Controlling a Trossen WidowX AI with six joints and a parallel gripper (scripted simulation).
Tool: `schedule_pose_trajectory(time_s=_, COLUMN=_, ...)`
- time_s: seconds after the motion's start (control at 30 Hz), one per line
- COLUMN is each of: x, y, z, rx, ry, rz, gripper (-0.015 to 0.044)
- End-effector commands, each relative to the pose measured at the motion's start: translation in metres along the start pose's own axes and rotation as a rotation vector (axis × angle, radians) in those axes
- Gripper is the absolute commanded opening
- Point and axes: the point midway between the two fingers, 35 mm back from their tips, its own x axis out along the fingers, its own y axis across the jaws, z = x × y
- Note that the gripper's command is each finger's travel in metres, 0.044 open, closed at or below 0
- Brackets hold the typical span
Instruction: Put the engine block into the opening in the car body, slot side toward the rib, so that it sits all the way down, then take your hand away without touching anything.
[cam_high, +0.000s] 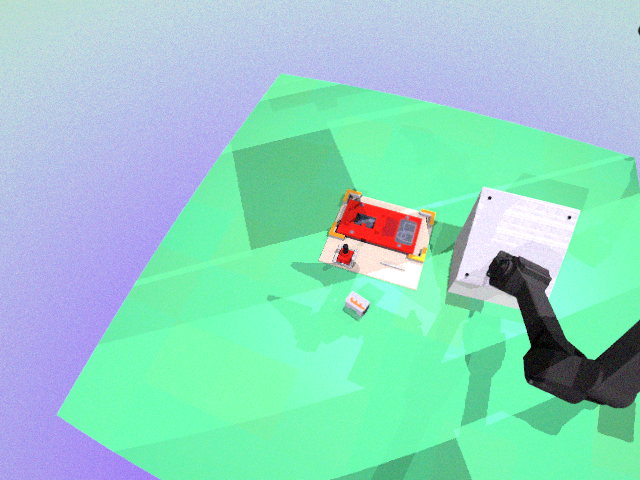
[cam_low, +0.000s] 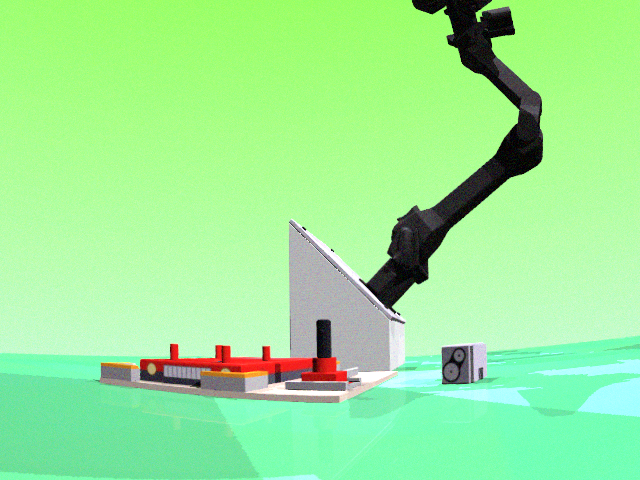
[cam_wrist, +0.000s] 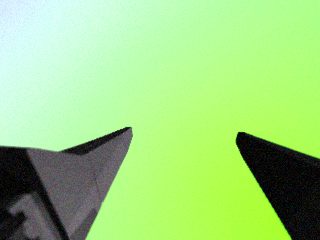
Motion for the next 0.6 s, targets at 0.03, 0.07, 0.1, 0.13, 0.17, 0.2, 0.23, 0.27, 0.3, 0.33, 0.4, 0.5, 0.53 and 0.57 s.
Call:
schedule_pose_trajectory(time_s=0.03, x=0.01, y=-0.003, z=-0.001, rx=0.029, ry=0.008, rz=-0.037, gripper=0.044)
schedule_pose_trajectory(time_s=0.07, x=0.013, y=-0.003, z=-0.001, rx=0.039, ry=0.008, rz=-0.044, gripper=0.044)
schedule_pose_trajectory(time_s=0.1, x=0.015, y=-0.001, z=-0.002, rx=0.065, ry=0.004, rz=-0.043, gripper=0.044)
schedule_pose_trajectory(time_s=0.13, x=0.017, y=0.001, z=-0.002, rx=0.09, ry=0.0, rz=-0.042, gripper=0.044)
schedule_pose_trajectory(time_s=0.17, x=0.019, y=0.004, z=-0.002, rx=0.116, ry=-0.004, rz=-0.041, gripper=0.044)
schedule_pose_trajectory(time_s=0.2, x=0.022, y=0.006, z=-0.002, rx=0.143, ry=-0.009, rz=-0.039, gripper=0.044)
schedule_pose_trajectory(time_s=0.23, x=0.024, y=0.008, z=-0.002, rx=0.173, ry=-0.014, rz=-0.038, gripper=0.044)
schedule_pose_trajectory(time_s=0.27, x=0.027, y=0.011, z=-0.002, rx=0.203, ry=-0.02, rz=-0.036, gripper=0.044)
schedule_pose_trajectory(time_s=0.3, x=0.03, y=0.013, z=-0.001, rx=0.233, ry=-0.025, rz=-0.034, gripper=0.044)
schedule_pose_trajectory(time_s=0.33, x=0.033, y=0.016, z=-0.001, rx=0.262, ry=-0.03, rz=-0.031, gripper=0.044)
schedule_pose_trajectory(time_s=0.4, x=0.038, y=0.021, z=0.0, rx=0.322, ry=-0.04, rz=-0.026, gripper=0.044)
schedule_pose_trajectory(time_s=0.5, x=0.047, y=0.029, z=0.001, rx=0.411, ry=-0.055, rz=-0.015, gripper=0.044)
schedule_pose_trajectory(time_s=0.53, x=0.049, y=0.032, z=0.002, rx=0.444, ry=-0.06, rz=-0.01, gripper=0.044)
schedule_pose_trajectory(time_s=0.57, x=0.052, y=0.035, z=0.002, rx=0.478, ry=-0.065, rz=-0.005, gripper=0.044)
